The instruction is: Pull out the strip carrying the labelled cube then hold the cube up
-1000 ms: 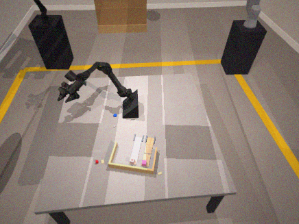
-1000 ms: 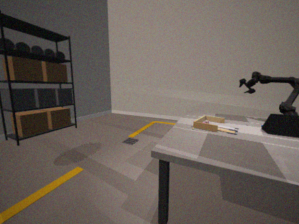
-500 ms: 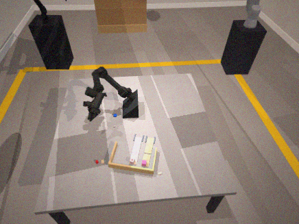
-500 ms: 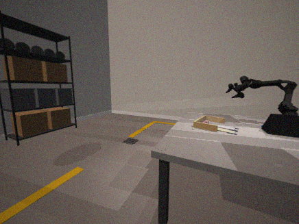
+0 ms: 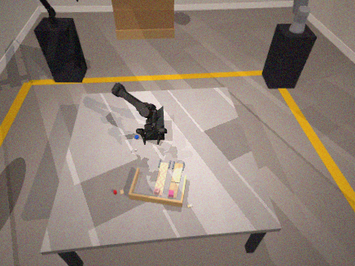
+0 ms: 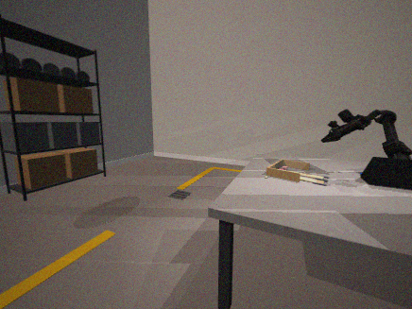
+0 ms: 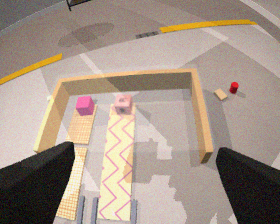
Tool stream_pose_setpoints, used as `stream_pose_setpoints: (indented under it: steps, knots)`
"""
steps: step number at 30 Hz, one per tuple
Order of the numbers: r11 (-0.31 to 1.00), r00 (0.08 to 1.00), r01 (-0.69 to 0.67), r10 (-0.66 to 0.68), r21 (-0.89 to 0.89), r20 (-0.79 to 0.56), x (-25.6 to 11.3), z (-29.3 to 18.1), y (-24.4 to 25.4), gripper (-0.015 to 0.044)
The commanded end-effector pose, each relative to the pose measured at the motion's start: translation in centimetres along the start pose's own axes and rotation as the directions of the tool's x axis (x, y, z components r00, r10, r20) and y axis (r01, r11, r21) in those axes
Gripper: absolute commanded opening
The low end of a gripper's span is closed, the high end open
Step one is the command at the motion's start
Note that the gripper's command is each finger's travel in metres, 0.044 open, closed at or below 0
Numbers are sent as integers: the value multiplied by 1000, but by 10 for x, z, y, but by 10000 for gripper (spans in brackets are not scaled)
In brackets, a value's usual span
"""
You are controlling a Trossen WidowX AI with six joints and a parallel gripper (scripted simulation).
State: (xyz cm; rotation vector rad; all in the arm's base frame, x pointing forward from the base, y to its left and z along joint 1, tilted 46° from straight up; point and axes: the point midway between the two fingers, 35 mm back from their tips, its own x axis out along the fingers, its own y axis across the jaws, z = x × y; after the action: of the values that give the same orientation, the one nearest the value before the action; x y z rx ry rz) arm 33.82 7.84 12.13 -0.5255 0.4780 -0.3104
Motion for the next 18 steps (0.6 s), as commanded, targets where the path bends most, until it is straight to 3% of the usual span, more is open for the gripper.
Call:
stream_pose_setpoints:
  steps: [1, 9, 18]
  knots:
    - [968, 998, -67, 65, -240, -16, -16, -43, 34, 400]
    - [955, 997, -80, 78, -286, -19, -20, -51, 39, 400]
    - [970, 956, -90, 21, -224, -293, 31, -51, 60, 164]
